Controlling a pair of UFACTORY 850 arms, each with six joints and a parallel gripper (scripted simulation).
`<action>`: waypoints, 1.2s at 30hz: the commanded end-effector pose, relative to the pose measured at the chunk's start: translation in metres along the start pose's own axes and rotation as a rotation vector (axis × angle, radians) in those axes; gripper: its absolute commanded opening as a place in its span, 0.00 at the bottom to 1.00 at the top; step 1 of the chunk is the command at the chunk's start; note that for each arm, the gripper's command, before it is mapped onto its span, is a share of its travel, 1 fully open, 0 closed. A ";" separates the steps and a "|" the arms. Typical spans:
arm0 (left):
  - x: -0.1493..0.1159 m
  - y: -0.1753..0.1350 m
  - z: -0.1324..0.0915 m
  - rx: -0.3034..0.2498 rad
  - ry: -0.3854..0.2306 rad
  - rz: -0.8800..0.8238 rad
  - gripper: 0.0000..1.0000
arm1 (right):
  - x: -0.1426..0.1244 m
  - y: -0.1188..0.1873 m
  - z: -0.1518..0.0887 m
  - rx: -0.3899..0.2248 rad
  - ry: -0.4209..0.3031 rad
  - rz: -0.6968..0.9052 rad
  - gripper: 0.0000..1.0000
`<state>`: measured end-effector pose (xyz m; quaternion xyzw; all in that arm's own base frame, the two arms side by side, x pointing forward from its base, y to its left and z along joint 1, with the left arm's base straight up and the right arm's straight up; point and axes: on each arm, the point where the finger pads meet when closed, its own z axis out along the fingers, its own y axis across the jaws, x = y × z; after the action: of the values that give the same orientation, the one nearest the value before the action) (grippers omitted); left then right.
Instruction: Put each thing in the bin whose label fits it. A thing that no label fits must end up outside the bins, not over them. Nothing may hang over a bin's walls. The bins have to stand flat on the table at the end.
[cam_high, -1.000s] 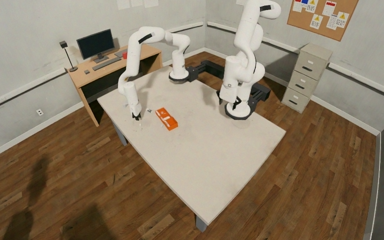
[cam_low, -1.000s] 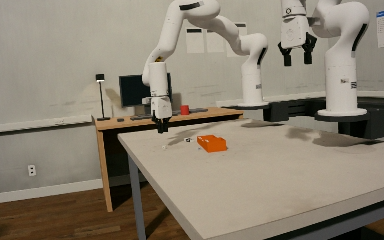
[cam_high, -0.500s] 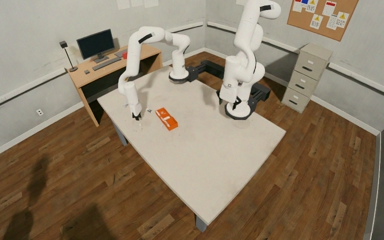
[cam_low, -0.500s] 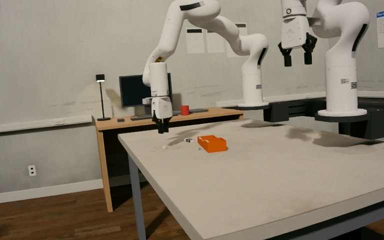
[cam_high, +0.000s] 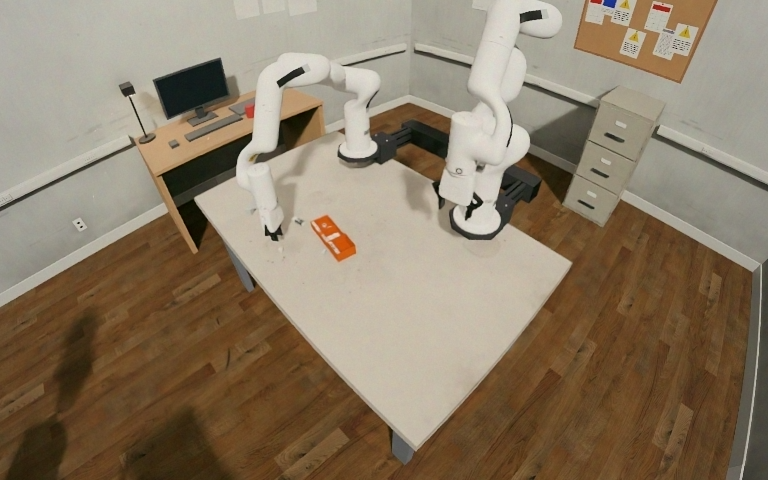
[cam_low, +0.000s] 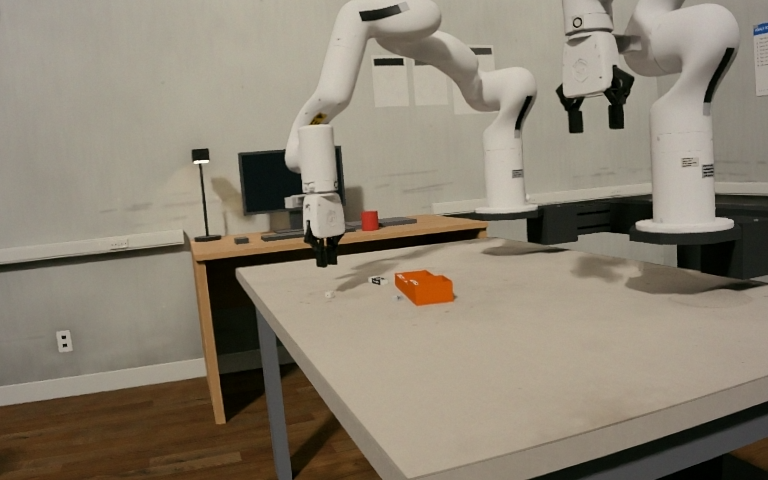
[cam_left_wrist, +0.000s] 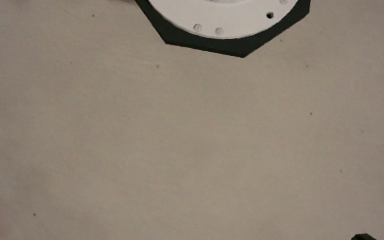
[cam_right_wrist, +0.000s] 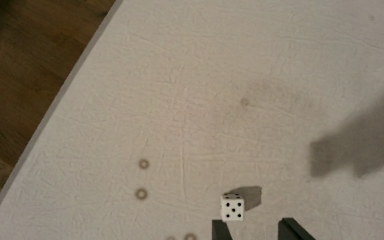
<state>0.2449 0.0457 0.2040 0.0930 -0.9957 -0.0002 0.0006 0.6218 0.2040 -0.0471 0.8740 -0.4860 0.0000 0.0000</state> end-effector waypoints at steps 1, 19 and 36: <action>-0.001 0.000 0.000 0.000 -0.001 0.000 1.00 | 0.000 -0.001 0.007 0.002 0.001 0.000 0.32; -0.001 0.000 0.000 0.000 -0.001 0.000 1.00 | 0.000 -0.002 0.063 0.002 0.001 0.000 0.32; -0.001 0.000 0.000 0.000 -0.001 0.000 1.00 | 0.000 -0.001 0.075 0.002 0.001 0.000 0.32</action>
<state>0.2449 0.0457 0.2040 0.0930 -0.9957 -0.0002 0.0006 0.6215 0.2039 -0.1228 0.8740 -0.4860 -0.0002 0.0002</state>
